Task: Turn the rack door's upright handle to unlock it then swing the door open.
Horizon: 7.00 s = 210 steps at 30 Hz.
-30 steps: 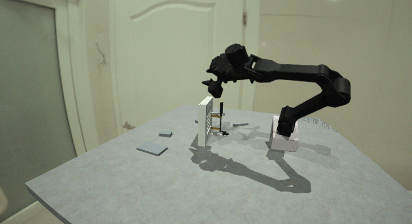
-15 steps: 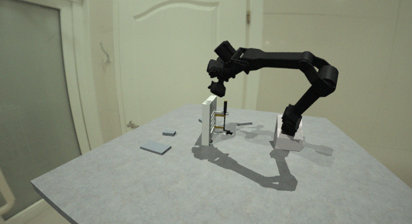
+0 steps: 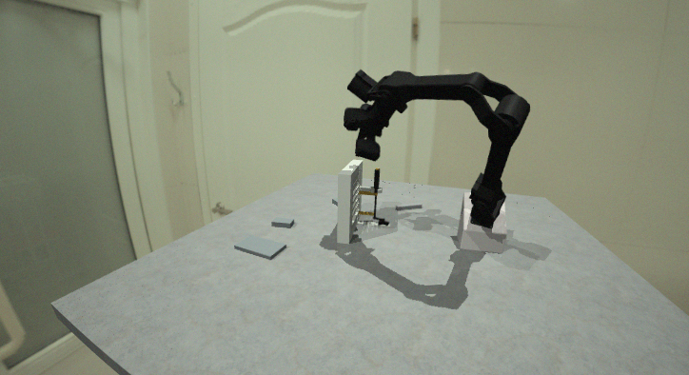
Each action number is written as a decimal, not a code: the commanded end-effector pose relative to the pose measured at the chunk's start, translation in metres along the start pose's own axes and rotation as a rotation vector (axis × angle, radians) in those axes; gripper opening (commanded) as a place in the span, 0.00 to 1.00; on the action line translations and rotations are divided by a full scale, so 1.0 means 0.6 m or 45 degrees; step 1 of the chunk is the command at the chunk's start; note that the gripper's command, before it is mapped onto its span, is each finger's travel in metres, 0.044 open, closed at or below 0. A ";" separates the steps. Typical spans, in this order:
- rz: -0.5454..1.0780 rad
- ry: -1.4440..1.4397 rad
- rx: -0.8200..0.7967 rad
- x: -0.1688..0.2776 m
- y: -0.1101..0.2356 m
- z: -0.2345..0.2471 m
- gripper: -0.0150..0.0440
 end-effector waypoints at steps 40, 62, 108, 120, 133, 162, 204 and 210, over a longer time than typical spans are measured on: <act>0.301 -0.313 -0.941 0.125 -0.113 -0.099 0.73; 0.339 -0.298 -0.944 0.128 -0.155 -0.062 0.73; 0.380 -0.282 -0.947 0.136 -0.196 -0.018 0.27; 0.599 -0.843 -0.848 0.136 -0.196 -0.018 0.27; 0.881 -1.610 -0.650 0.136 -0.196 -0.018 0.27; 1.200 -2.568 -0.280 0.136 -0.196 -0.018 0.40; 0.526 -0.655 -0.886 0.136 -0.196 -0.018 0.73; 0.386 -0.297 -0.945 0.136 -0.196 -0.018 0.73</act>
Point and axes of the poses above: the point midway between the two fingers, 35 mm back from their tips, its own y axis back along the fingers, its own z axis across the jaws, x = y × z, the point moved 6 cm from there along y, back along the fingers, and after that the axes turned 10 degrees about y, right-handed, at the moved point
